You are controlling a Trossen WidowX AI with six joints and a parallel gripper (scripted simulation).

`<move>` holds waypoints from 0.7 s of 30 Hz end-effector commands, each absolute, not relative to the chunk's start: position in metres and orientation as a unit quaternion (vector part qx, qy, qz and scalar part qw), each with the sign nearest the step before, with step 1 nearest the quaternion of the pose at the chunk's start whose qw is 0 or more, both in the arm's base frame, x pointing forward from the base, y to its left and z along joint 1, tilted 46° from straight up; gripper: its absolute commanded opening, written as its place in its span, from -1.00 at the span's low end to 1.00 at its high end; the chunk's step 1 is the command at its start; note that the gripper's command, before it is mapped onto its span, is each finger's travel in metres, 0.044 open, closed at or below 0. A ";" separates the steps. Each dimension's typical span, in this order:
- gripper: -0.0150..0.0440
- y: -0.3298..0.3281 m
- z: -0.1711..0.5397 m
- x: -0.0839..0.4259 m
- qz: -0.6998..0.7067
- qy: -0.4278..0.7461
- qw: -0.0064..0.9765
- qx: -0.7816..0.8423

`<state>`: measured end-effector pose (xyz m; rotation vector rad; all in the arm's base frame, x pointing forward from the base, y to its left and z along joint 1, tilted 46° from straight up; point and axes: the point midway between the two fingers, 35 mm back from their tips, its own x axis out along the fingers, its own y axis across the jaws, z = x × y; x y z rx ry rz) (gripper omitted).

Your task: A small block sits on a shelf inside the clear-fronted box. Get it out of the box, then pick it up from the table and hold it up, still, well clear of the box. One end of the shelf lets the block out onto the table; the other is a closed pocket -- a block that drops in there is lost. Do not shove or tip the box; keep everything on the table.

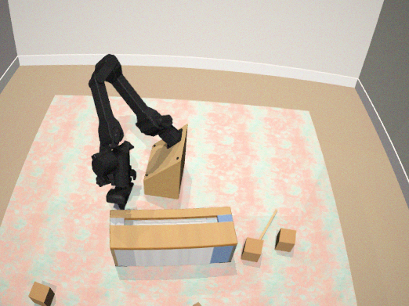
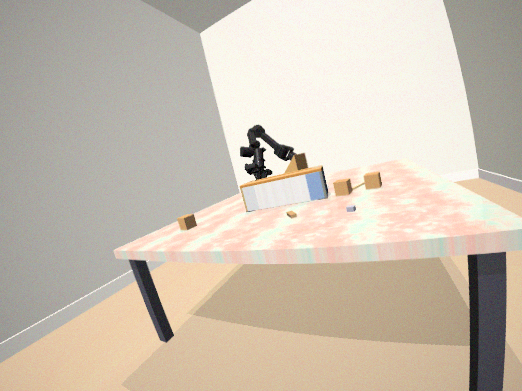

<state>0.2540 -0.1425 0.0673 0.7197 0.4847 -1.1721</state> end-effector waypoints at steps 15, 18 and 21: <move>-0.49 -0.129 0.070 0.251 -0.442 0.381 0.810 0.053; -0.49 -0.126 0.071 0.250 -0.421 0.405 0.812 0.003; -0.49 -0.124 0.072 0.249 -0.398 0.428 0.810 -0.046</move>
